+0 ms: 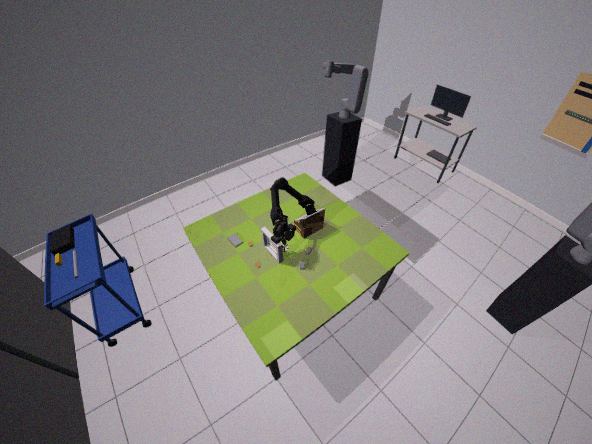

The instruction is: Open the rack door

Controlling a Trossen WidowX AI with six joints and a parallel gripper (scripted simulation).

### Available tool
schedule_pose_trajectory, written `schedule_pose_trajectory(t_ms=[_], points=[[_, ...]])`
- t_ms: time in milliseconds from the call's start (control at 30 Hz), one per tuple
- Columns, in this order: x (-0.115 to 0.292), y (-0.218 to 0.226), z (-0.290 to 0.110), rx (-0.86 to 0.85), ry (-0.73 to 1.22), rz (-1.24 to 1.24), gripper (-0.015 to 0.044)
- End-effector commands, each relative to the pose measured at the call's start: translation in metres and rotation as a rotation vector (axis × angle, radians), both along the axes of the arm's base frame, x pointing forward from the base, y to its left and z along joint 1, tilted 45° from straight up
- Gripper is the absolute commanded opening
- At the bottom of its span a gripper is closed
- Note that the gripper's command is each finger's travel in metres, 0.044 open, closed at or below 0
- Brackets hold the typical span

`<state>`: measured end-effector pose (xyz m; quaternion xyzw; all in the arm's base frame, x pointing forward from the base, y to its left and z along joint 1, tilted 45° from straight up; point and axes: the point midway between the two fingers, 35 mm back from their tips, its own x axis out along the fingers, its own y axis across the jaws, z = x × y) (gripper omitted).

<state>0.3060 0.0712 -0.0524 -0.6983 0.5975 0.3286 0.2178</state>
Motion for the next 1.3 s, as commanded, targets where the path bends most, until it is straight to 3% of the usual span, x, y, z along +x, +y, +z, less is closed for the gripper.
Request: schedule_pose_trajectory(t_ms=[0,367,733,1267], points=[[0.0002,-0.0001,-0.0002,-0.016,0.140,0.149,0.0027],[0.0002,-0.0001,-0.0002,-0.018,0.163,0.172,0.0027],[0.0002,-0.0001,-0.0002,-0.018,0.163,0.172,0.0299],[0.0003,-0.0001,-0.0001,0.033,-0.334,-0.344,0.0299]])
